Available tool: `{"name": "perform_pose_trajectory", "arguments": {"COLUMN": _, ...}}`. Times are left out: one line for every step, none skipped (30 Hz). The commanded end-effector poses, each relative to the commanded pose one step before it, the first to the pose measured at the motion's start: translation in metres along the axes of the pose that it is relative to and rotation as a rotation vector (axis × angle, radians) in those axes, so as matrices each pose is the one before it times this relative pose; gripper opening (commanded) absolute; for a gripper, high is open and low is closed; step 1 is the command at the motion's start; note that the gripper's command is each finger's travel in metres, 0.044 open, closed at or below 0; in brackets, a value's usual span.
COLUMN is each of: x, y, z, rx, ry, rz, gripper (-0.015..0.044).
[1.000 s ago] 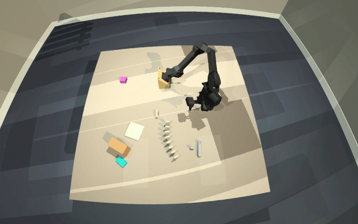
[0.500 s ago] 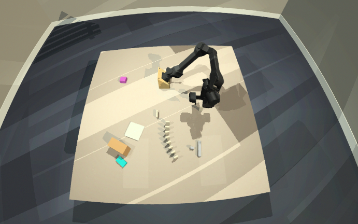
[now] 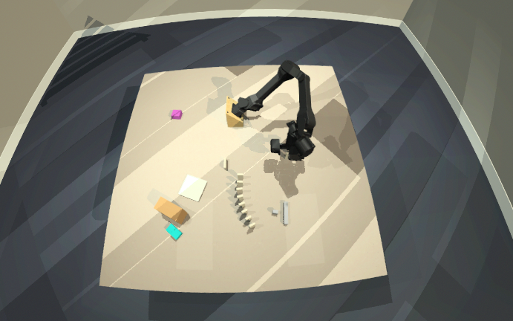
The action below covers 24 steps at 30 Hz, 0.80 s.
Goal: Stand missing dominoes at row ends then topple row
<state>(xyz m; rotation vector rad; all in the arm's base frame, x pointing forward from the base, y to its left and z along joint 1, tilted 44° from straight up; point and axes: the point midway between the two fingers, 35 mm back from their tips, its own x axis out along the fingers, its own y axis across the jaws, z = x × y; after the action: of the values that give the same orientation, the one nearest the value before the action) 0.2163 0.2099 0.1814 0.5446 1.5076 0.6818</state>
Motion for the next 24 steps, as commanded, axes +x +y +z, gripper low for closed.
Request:
{"name": "perform_pose_trajectory", "arguments": {"x": 0.00668, "y": -0.00236, "z": -0.00111, "rx": 0.0066, "ry": 0.00248, "rz": -0.00657, "gripper": 0.0440}}
{"name": "perform_pose_trajectory", "arguments": {"x": 0.00150, "y": 0.00002, "z": -0.00007, "rx": 0.0001, "ry": -0.00002, "rz": 0.00018, "gripper": 0.0440}}
{"name": "perform_pose_trajectory", "arguments": {"x": 0.00149, "y": 0.00002, "z": -0.00007, "rx": 0.0001, "ry": -0.00003, "rz": 0.00019, "gripper": 0.0440}}
{"name": "perform_pose_trajectory", "arguments": {"x": 0.00116, "y": 0.00001, "z": -0.00006, "rx": 0.0001, "ry": -0.00002, "rz": 0.00015, "gripper": 0.0440}}
{"name": "perform_pose_trajectory", "arguments": {"x": 0.00069, "y": 0.00001, "z": -0.00004, "rx": 0.0001, "ry": -0.00001, "rz": 0.00010, "gripper": 0.0440}}
{"name": "perform_pose_trajectory", "arguments": {"x": 0.00023, "y": 0.00000, "z": -0.00001, "rx": 0.0000, "ry": 0.00000, "rz": 0.00003, "gripper": 0.0440}}
{"name": "perform_pose_trajectory", "arguments": {"x": 0.00000, "y": 0.00000, "z": 0.00000, "rx": 0.0000, "ry": 0.00000, "rz": 0.00000, "gripper": 0.0414}}
{"name": "perform_pose_trajectory", "arguments": {"x": 0.00000, "y": 0.00000, "z": 0.00000, "rx": 0.0000, "ry": 0.00000, "rz": 0.00000, "gripper": 0.0387}}
{"name": "perform_pose_trajectory", "arguments": {"x": 0.00000, "y": 0.00000, "z": 0.00000, "rx": 0.0000, "ry": 0.00000, "rz": 0.00000, "gripper": 0.0361}}
{"name": "perform_pose_trajectory", "arguments": {"x": 0.00000, "y": 0.00000, "z": 0.00000, "rx": 0.0000, "ry": 0.00000, "rz": 0.00000, "gripper": 0.0335}}
{"name": "perform_pose_trajectory", "arguments": {"x": 0.00000, "y": 0.00000, "z": 0.00000, "rx": 0.0000, "ry": 0.00000, "rz": 0.00000, "gripper": 0.0309}}
{"name": "perform_pose_trajectory", "arguments": {"x": 0.00000, "y": 0.00000, "z": 0.00000, "rx": 0.0000, "ry": 0.00000, "rz": 0.00000, "gripper": 0.0282}}
{"name": "perform_pose_trajectory", "arguments": {"x": 0.00000, "y": 0.00000, "z": 0.00000, "rx": 0.0000, "ry": 0.00000, "rz": 0.00000, "gripper": 0.0256}}
{"name": "perform_pose_trajectory", "arguments": {"x": 0.00000, "y": 0.00000, "z": 0.00000, "rx": 0.0000, "ry": 0.00000, "rz": 0.00000, "gripper": 0.0230}}
{"name": "perform_pose_trajectory", "arguments": {"x": 0.00000, "y": 0.00000, "z": 0.00000, "rx": 0.0000, "ry": 0.00000, "rz": 0.00000, "gripper": 0.0204}}
{"name": "perform_pose_trajectory", "arguments": {"x": 0.00000, "y": 0.00000, "z": 0.00000, "rx": 0.0000, "ry": 0.00000, "rz": 0.00000, "gripper": 0.0177}}
{"name": "perform_pose_trajectory", "arguments": {"x": 0.00000, "y": 0.00000, "z": 0.00000, "rx": 0.0000, "ry": 0.00000, "rz": 0.00000, "gripper": 0.0151}}
{"name": "perform_pose_trajectory", "arguments": {"x": 0.00000, "y": 0.00000, "z": 0.00000, "rx": 0.0000, "ry": 0.00000, "rz": 0.00000, "gripper": 0.0125}}
{"name": "perform_pose_trajectory", "arguments": {"x": 0.00000, "y": 0.00000, "z": 0.00000, "rx": 0.0000, "ry": 0.00000, "rz": 0.00000, "gripper": 0.0107}}
{"name": "perform_pose_trajectory", "arguments": {"x": 0.00000, "y": 0.00000, "z": 0.00000, "rx": 0.0000, "ry": 0.00000, "rz": 0.00000, "gripper": 0.0107}}
{"name": "perform_pose_trajectory", "arguments": {"x": 0.00000, "y": 0.00000, "z": 0.00000, "rx": 0.0000, "ry": 0.00000, "rz": 0.00000, "gripper": 0.0107}}
{"name": "perform_pose_trajectory", "arguments": {"x": 0.00000, "y": 0.00000, "z": 0.00000, "rx": 0.0000, "ry": 0.00000, "rz": 0.00000, "gripper": 0.0107}}
{"name": "perform_pose_trajectory", "arguments": {"x": 0.00000, "y": 0.00000, "z": 0.00000, "rx": 0.0000, "ry": 0.00000, "rz": 0.00000, "gripper": 0.0107}}
{"name": "perform_pose_trajectory", "arguments": {"x": 0.00000, "y": 0.00000, "z": 0.00000, "rx": 0.0000, "ry": 0.00000, "rz": 0.00000, "gripper": 0.0107}}
